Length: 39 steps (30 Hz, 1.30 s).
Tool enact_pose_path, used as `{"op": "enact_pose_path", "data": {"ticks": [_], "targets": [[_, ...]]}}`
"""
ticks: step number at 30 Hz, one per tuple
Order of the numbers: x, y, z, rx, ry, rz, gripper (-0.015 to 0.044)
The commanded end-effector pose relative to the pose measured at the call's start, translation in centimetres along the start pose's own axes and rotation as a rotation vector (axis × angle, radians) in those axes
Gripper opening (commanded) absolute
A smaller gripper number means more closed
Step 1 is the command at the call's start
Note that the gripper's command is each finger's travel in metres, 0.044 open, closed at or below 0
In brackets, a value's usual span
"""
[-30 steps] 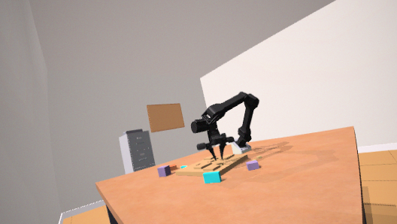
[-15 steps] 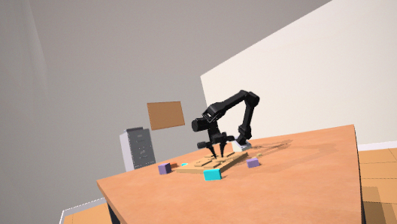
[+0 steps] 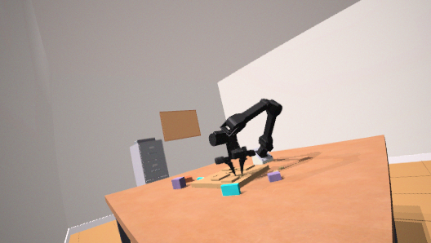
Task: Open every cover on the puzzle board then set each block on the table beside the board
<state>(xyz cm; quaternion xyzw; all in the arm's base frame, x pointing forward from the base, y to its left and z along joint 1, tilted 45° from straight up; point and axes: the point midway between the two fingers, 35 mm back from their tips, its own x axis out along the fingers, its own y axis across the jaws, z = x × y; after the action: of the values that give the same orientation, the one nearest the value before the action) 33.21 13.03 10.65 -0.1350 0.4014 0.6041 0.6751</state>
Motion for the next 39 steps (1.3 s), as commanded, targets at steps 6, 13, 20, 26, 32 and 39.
{"op": "enact_pose_path", "data": {"ticks": [6, 13, 20, 26, 32, 39], "targets": [[0.4, 0.1, -0.2, 0.011, -0.002, 0.007, 0.0144], [0.9, 0.1, -0.2, 0.011, -0.002, 0.007, 0.0144], [1.4, 0.1, -0.2, 0.011, -0.003, 0.007, 0.0144], [1.2, 0.0, 0.0, 0.0, 0.0, 0.0, 0.011], [1.2, 0.0, 0.0, 0.0, 0.0, 0.0, 0.008], [0.7, 0.0, 0.0, 0.001, 0.0, 0.001, 0.008]]}}
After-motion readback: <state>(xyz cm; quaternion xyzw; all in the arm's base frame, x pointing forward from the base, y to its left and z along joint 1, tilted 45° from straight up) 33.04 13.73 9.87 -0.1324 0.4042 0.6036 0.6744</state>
